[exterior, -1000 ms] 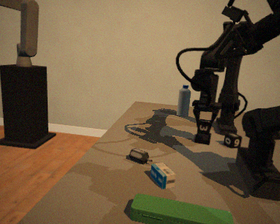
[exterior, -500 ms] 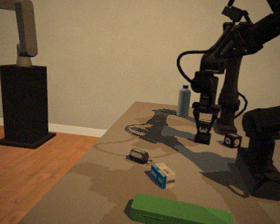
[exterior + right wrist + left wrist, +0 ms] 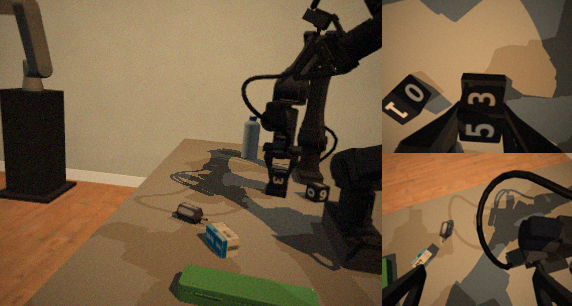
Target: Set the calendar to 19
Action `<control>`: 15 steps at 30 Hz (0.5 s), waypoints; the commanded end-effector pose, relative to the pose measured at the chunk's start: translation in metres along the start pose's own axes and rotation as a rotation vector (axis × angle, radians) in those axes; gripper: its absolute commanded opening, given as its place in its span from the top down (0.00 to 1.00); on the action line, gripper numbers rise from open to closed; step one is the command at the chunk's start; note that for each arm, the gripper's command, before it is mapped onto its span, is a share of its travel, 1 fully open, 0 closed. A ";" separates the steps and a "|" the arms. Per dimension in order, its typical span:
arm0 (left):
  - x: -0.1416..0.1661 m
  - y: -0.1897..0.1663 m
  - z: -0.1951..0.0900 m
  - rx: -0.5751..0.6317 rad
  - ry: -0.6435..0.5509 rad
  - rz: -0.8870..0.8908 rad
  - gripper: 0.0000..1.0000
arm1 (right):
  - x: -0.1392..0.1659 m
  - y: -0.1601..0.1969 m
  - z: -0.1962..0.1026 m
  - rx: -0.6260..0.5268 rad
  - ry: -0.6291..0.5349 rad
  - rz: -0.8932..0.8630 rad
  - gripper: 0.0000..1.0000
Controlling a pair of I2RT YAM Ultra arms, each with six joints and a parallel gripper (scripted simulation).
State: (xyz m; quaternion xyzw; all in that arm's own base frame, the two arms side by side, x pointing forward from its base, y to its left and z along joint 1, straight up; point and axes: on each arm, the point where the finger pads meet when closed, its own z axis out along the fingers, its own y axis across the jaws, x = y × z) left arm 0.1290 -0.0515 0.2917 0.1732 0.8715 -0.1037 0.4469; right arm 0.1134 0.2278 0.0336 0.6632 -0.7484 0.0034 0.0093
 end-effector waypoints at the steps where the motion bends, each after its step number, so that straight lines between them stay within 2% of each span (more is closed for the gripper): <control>1: 0.000 0.000 0.005 -0.018 0.008 0.005 0.00 | -0.002 -0.003 -0.006 0.015 -0.041 -0.005 0.60; 15: 0.000 0.000 0.005 -0.018 0.008 0.005 0.00 | -0.003 -0.004 -0.008 0.016 -0.042 -0.004 0.60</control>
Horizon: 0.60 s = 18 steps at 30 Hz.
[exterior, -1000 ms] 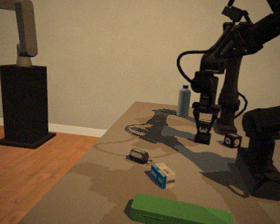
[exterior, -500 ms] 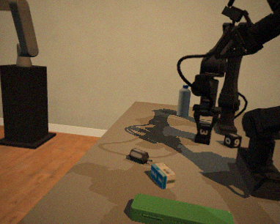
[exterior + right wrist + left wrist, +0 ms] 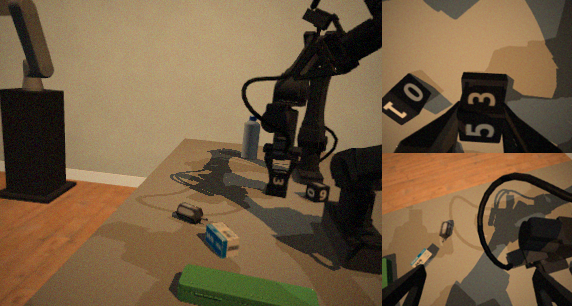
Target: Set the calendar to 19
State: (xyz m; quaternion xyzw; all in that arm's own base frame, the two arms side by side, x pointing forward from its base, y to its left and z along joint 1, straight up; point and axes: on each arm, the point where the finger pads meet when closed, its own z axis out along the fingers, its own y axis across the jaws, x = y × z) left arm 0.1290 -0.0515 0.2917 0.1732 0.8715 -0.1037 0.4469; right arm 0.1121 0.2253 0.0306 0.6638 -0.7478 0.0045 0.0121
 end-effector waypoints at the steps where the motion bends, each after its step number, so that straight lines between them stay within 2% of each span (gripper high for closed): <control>1: 0.000 0.000 0.005 -0.018 0.008 0.005 0.00 | -0.006 -0.005 -0.011 0.018 -0.048 -0.002 0.60; 18: 0.000 0.000 0.005 -0.018 0.008 0.005 0.00 | -0.010 -0.007 -0.014 0.024 -0.065 -0.005 0.60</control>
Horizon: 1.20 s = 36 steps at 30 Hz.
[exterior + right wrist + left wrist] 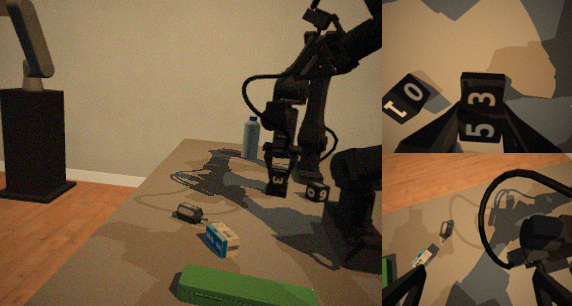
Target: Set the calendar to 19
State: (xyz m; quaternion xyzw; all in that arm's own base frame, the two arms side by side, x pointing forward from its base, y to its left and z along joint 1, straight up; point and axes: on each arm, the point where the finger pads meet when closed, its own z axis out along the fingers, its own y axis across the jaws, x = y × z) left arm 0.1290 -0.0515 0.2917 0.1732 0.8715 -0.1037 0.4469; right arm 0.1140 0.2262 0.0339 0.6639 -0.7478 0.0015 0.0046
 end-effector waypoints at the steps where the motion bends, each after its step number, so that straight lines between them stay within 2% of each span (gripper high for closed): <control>1: 0.000 0.000 0.005 -0.018 0.008 0.005 0.00 | -0.012 -0.006 -0.011 0.022 -0.058 -0.004 0.60; 20: 0.000 0.000 0.005 -0.018 0.008 0.005 0.00 | -0.002 -0.004 0.022 0.009 -0.024 -0.002 0.60; 30: 0.000 0.000 0.005 -0.018 0.008 0.005 0.00 | -0.003 -0.002 0.020 0.005 -0.012 -0.001 0.60; 32: 0.000 0.000 0.005 -0.018 0.008 0.005 0.00 | -0.003 -0.002 0.020 0.005 -0.012 -0.001 0.37; 33: 0.000 0.000 0.005 -0.018 0.008 0.005 0.00 | -0.003 -0.002 0.020 0.005 -0.012 -0.001 0.31; 36: 0.000 0.000 0.005 -0.018 0.008 0.005 0.00 | -0.007 -0.004 0.014 0.015 -0.031 -0.001 0.31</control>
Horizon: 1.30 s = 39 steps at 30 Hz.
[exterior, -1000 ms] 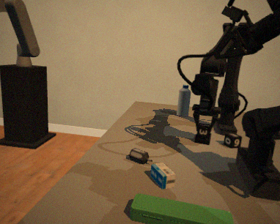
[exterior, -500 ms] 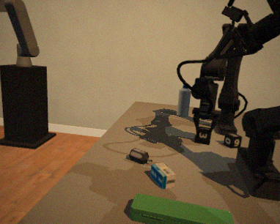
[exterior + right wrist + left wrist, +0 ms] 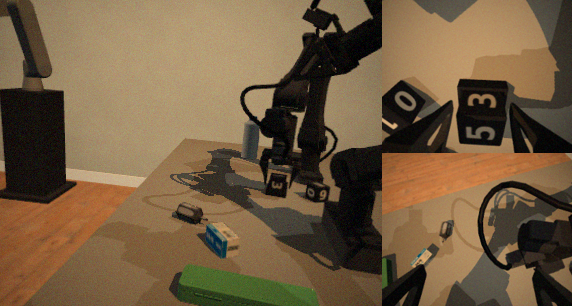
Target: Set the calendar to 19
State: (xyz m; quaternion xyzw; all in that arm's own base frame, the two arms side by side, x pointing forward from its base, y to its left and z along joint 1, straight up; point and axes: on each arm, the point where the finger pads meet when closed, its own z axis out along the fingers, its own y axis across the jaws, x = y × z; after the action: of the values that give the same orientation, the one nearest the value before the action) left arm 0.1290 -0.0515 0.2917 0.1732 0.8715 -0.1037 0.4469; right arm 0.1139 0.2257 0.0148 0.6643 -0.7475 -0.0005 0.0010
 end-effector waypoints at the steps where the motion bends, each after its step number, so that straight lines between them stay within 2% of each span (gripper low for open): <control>1: 0.000 0.000 0.005 -0.018 0.008 0.005 0.00 | -0.008 -0.004 -0.005 0.014 -0.025 0.000 0.31; 21: 0.000 0.000 0.005 -0.018 0.008 0.005 0.00 | -0.012 -0.004 -0.033 0.024 -0.056 0.003 0.31; 28: 0.000 0.000 0.005 -0.018 0.008 0.005 0.00 | -0.011 -0.007 -0.051 0.025 -0.058 0.001 0.31; 33: 0.000 0.000 0.005 -0.018 0.008 0.005 0.00 | -0.010 -0.007 -0.075 0.024 -0.054 0.001 0.31; 39: 0.000 0.000 0.005 -0.018 0.008 0.005 0.00 | -0.007 -0.004 -0.083 0.018 -0.039 0.008 0.31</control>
State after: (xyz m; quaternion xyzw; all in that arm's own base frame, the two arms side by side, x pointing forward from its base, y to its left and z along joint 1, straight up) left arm 0.1290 -0.0515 0.2917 0.1732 0.8715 -0.1037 0.4469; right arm 0.1176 0.2331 0.0803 0.6629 -0.7486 -0.0050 -0.0110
